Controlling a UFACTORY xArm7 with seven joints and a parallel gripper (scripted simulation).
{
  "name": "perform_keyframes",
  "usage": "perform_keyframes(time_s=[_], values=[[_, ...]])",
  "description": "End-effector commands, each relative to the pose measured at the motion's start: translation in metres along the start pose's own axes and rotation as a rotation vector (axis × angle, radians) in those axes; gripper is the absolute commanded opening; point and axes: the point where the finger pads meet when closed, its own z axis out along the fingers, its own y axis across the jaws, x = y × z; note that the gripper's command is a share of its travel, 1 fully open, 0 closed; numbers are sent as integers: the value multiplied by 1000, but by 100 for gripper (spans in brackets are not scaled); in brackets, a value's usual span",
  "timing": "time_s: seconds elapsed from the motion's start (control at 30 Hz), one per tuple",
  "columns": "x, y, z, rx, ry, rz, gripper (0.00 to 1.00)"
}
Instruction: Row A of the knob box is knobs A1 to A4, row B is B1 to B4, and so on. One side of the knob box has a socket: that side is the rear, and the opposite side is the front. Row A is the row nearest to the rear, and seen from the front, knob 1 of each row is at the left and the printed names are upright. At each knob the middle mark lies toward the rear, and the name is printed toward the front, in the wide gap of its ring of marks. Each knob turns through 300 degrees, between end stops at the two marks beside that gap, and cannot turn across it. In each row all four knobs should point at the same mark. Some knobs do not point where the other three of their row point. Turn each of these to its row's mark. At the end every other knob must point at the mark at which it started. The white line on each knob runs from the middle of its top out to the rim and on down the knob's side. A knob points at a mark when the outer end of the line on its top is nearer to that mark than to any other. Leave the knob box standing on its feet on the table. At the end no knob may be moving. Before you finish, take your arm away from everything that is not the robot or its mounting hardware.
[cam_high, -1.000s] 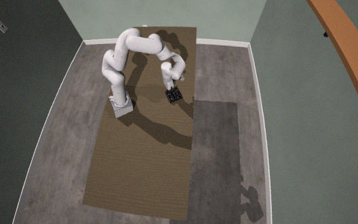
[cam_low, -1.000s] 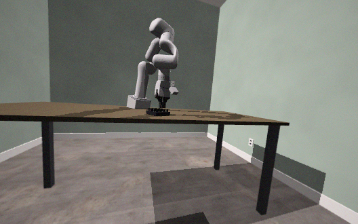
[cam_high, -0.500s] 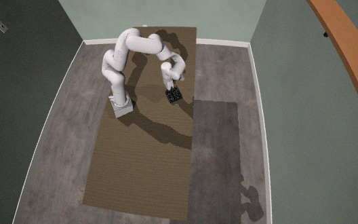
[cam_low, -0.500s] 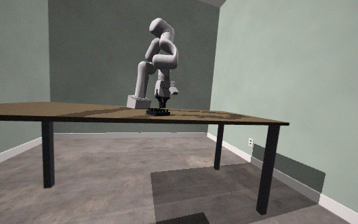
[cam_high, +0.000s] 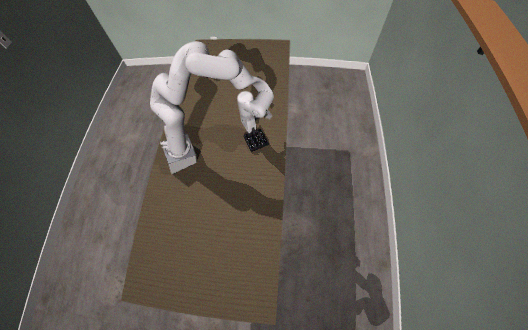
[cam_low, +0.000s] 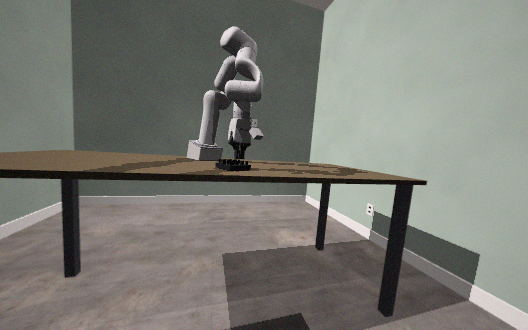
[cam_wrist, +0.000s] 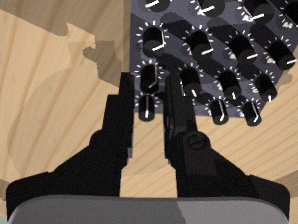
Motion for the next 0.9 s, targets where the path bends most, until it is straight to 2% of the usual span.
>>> perform_keyframes(time_s=[0.0, 0.87], values=[[1, 0, -1, 0, 2, 0, 19], [1, 0, 10, 0, 2, 0, 19]])
